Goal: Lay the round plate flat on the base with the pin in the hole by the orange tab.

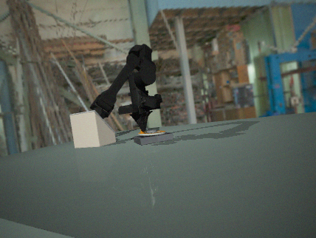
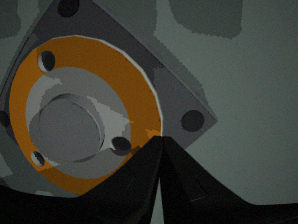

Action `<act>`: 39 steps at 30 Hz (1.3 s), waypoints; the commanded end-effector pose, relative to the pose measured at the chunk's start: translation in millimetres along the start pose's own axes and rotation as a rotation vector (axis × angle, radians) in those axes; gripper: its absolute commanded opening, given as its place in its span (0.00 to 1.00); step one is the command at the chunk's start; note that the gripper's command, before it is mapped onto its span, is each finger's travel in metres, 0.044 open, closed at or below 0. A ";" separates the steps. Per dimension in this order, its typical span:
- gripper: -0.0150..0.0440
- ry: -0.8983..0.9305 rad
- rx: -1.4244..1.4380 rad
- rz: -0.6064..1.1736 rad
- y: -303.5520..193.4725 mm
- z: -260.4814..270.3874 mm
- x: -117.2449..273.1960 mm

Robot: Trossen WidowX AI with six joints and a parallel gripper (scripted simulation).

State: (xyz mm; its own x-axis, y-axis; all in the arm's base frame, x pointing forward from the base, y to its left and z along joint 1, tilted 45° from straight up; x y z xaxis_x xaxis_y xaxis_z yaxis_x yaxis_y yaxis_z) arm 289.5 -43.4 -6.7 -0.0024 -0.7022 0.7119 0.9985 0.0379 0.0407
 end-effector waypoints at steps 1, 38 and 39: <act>0.25 -0.002 0.001 0.008 -7.2 0.2 -0.8; 0.25 -0.001 -0.006 0.004 -19.9 5.0 37.9; 0.25 -0.001 -0.006 0.004 -19.9 5.0 37.9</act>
State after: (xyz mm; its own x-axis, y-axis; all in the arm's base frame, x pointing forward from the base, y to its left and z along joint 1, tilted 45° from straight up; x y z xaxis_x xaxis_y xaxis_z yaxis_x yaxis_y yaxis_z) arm 269.4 -67.9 23.3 0.0006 -0.7011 0.7131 0.9985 0.0392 0.0376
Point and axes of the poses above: the point midway between the two fingers, 35 mm back from their tips, its own x axis back along the fingers, its own z axis across the jaws, y = z × x, the point moved 5 cm from there along x, back along the fingers, and after that the axes turned 3 degrees about x, right-handed, at the moved point
